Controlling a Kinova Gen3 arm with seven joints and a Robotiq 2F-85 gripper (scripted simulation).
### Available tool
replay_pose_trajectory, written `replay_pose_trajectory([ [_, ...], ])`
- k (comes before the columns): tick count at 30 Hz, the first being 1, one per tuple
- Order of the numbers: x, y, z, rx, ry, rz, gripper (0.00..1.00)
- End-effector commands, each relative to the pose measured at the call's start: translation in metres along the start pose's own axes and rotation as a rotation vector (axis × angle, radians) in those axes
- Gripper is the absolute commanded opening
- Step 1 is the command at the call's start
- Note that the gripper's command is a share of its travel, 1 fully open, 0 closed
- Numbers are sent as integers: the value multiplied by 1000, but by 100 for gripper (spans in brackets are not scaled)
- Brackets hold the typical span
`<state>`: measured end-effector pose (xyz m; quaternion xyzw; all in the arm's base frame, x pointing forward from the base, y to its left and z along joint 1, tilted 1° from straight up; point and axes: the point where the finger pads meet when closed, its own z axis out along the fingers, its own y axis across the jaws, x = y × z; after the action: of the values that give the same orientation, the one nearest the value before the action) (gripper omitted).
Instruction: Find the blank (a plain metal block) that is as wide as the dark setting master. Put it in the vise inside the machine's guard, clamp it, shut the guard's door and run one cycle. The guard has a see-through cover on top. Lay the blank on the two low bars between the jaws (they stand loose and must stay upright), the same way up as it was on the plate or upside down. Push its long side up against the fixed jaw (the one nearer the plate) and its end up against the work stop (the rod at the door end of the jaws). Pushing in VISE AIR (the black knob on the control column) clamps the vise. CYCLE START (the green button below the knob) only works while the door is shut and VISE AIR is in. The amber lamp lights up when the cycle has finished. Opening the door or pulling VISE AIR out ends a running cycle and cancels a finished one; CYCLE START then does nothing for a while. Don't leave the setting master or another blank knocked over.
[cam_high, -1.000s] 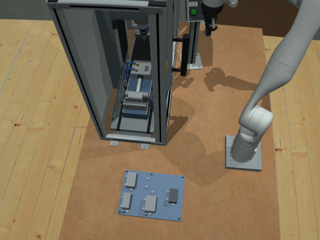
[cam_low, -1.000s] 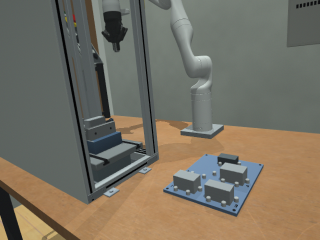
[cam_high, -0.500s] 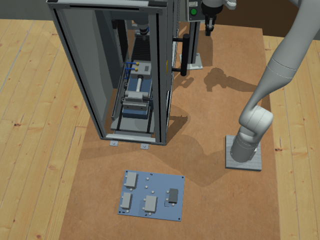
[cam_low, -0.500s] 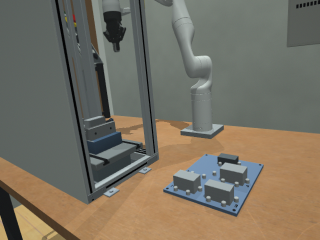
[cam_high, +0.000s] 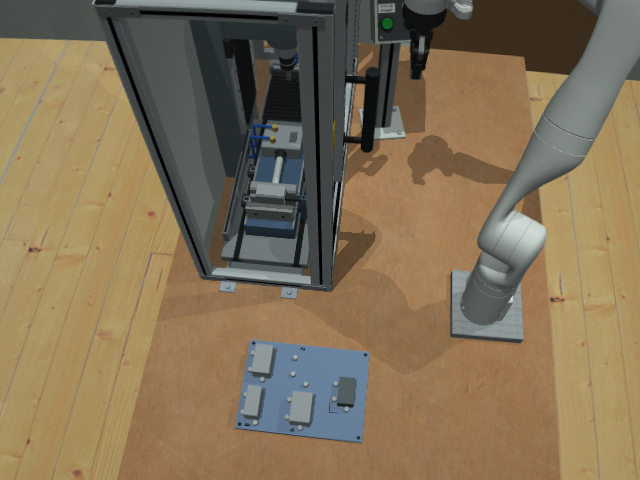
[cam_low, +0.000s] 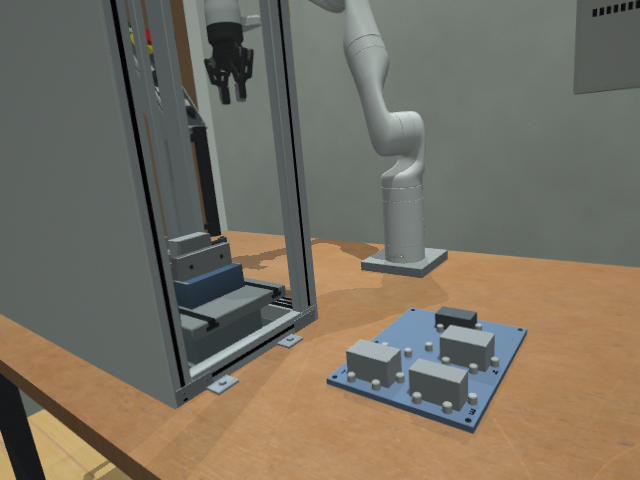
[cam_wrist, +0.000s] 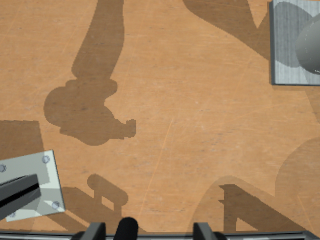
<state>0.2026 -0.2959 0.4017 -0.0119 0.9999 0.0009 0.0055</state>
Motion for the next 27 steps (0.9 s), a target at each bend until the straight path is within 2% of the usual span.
replay_pose_trajectory([
  [1,0,0,0,1,0,0,80],
  [24,0,0,0,1,0,0,80],
  [27,0,-19,0,1,0,0,80],
])
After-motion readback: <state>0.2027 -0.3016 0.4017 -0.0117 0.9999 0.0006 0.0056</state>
